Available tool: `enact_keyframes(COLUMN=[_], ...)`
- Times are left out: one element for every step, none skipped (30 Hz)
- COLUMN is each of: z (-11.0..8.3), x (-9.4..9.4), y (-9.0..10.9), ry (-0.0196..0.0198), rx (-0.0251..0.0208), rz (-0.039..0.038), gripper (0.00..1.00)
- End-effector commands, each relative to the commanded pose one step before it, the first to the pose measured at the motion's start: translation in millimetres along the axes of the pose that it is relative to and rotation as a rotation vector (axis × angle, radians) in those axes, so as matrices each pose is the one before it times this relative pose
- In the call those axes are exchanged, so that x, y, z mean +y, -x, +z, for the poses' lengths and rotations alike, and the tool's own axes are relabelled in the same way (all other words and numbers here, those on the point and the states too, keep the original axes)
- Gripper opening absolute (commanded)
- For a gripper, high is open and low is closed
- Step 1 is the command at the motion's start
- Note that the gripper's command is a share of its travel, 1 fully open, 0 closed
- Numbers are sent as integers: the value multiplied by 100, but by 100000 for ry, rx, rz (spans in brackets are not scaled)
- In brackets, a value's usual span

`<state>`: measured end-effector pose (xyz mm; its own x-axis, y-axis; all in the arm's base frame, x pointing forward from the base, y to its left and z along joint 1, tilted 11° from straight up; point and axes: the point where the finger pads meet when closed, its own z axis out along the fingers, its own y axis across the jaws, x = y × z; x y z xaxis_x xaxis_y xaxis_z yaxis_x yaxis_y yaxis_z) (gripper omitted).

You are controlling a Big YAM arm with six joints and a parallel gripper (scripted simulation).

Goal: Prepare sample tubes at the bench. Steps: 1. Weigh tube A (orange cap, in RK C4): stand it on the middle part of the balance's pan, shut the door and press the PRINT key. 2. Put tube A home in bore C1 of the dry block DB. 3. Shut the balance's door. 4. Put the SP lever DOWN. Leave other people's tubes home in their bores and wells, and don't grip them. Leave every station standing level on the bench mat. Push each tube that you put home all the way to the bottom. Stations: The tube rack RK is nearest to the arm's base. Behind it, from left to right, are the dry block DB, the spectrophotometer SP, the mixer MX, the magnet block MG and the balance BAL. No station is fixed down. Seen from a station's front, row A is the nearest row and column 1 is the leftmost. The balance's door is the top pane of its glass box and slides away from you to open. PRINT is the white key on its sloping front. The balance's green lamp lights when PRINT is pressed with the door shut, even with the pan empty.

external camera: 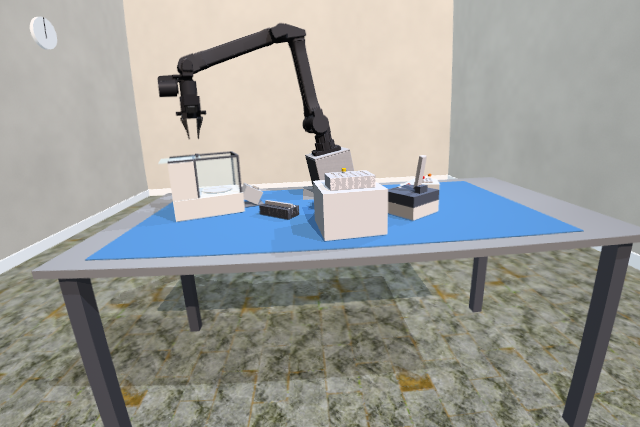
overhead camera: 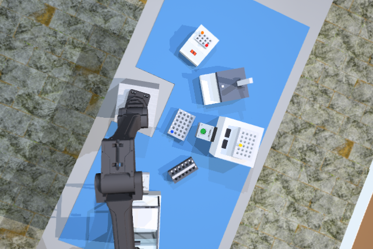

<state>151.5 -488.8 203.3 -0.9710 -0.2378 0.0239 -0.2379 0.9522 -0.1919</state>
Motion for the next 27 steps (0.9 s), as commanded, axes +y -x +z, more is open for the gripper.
enact_keyframes(z=[-1325, 0, 0, 0, 0, 0, 0, 0, 0, 0, 0, 1048, 674, 711, 281, 168, 168, 168, -196, -319, 0, 0, -919, 720, 736, 768, 384], x=[-1006, 0, 0, 0, 0, 0, 0, 0, 0, 0, 0, 833, 45, 43, 10, 1, 1, 1, -30, -42, 0, 0, -98, 59, 69, 69, 25], y=[135, 0, 0, 0, 0, 0, 0, 0, 0, 0, 0, 303, 1, -9, -22, -25, -25, -25, -36, -39, 0, 0, -62, -9, -6, -9, -20], ry=[-3577, 0, 0, 0, 0, 0, 0, 0, 0, 0, 0, 1424, 1005, 1095, 229, 3, 3, 3, -729, -977, 0, 0, -2174, 1119, 1130, 1213, 437], rx=[-385, 0, 0, 0, 0, 0, 0, 0, 0, 0, 0, -119, 88, 97, 26, 7, 7, 7, -51, -70, 0, 0, -162, 96, 95, 101, 40], rz=[297, 0, 0, 0, 0, 0, 0, 0, 0, 0, 0, 454, -6, 9, 16, 1, 2, 2, 28, 37, 0, 0, 77, -37, -35, -40, -13], gripper=[30, 30, 30, 30, 30, 30, 30, 30, 30, 30, 30, 30, 30, 30, 30, 30, 30, 30, 30, 30, 30, 30, 30, 30, 30, 30, 30])
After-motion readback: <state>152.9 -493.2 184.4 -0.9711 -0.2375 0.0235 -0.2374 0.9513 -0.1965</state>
